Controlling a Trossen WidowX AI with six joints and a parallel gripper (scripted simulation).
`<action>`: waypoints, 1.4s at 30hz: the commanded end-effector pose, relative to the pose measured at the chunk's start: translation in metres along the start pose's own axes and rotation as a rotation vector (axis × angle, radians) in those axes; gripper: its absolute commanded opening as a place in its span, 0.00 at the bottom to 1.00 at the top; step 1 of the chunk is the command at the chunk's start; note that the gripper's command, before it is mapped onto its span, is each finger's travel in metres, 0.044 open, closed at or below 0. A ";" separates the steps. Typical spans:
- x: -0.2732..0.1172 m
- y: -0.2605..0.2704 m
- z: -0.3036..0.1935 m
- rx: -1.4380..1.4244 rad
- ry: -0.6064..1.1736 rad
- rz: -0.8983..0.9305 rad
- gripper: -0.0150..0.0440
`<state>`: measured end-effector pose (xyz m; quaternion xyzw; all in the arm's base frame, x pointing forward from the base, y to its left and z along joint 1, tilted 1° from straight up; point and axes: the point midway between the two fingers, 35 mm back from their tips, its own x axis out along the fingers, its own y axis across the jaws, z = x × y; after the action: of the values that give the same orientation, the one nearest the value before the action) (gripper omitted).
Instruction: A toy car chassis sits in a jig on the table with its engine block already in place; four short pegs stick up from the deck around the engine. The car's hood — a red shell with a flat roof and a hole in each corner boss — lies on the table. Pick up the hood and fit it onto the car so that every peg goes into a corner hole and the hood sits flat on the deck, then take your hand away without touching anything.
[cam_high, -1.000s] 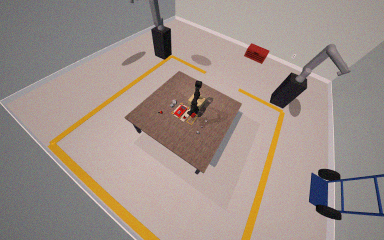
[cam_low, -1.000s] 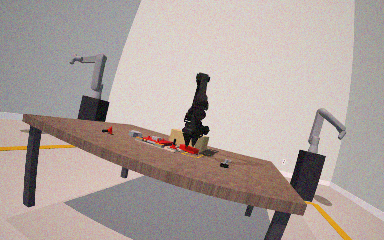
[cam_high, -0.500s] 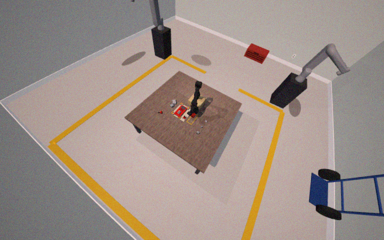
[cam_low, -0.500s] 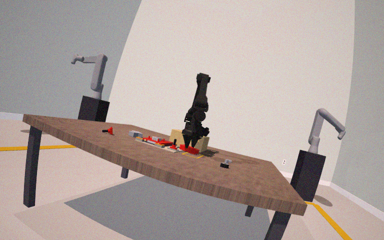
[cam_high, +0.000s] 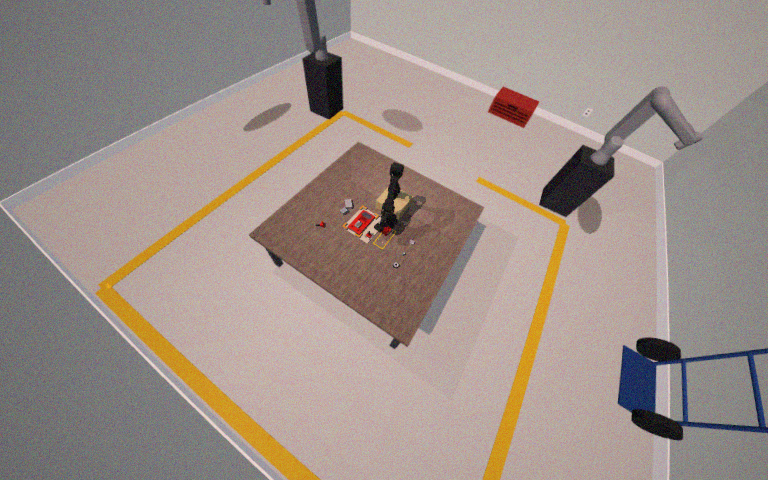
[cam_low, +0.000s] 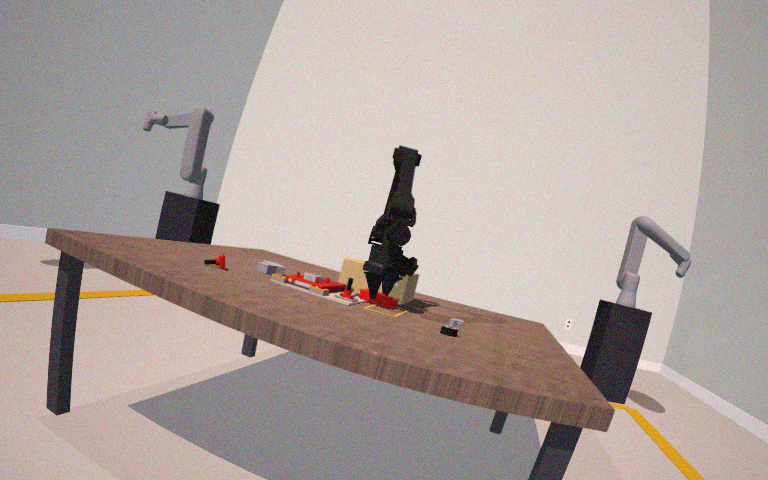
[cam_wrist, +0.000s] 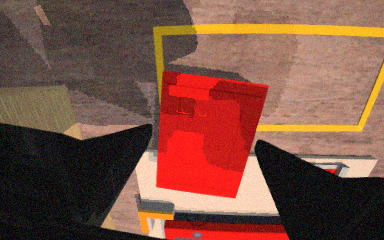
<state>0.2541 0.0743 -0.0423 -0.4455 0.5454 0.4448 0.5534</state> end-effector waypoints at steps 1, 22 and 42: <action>0.002 0.000 -0.001 -0.003 0.003 0.000 1.00; -0.002 0.000 0.000 0.000 0.000 0.001 0.50; -0.071 0.000 0.000 0.000 0.000 0.000 0.25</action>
<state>0.2526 0.0740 0.0180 -0.4446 0.5469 0.4457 0.5518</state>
